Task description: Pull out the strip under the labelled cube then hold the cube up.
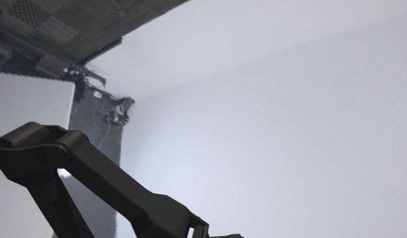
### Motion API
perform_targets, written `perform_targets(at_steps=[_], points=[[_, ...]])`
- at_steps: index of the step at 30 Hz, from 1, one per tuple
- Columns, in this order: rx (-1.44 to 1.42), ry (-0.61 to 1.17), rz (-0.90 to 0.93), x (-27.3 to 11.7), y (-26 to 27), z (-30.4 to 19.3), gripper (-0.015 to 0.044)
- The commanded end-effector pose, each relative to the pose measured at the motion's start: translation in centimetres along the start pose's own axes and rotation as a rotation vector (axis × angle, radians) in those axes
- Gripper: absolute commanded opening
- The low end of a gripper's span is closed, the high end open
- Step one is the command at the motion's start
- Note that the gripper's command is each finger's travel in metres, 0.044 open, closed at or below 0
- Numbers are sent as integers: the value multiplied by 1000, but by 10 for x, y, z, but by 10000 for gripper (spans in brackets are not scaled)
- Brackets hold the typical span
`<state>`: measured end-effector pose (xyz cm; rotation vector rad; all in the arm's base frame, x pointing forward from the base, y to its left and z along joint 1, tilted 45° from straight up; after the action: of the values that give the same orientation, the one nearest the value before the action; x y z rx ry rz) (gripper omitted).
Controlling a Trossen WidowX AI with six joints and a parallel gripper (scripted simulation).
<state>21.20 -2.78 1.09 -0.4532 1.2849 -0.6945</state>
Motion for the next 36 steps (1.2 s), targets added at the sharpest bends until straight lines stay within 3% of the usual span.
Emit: perform_targets(at_steps=[1,36], points=[[-9,33,-7,5,-3,-15,0],[-1,8,-1,-6,0,-8,0]])
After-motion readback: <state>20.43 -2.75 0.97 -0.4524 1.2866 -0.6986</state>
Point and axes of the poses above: the point midway between the two fingers, 35 mm back from their tips, its own x axis out along the fingers, its own y axis across the jaws, z = x × y, the point moved 2 cm from there along -x, back along the fingers, and after that the axes turned 4 degrees about x, right-handed, at the moved point
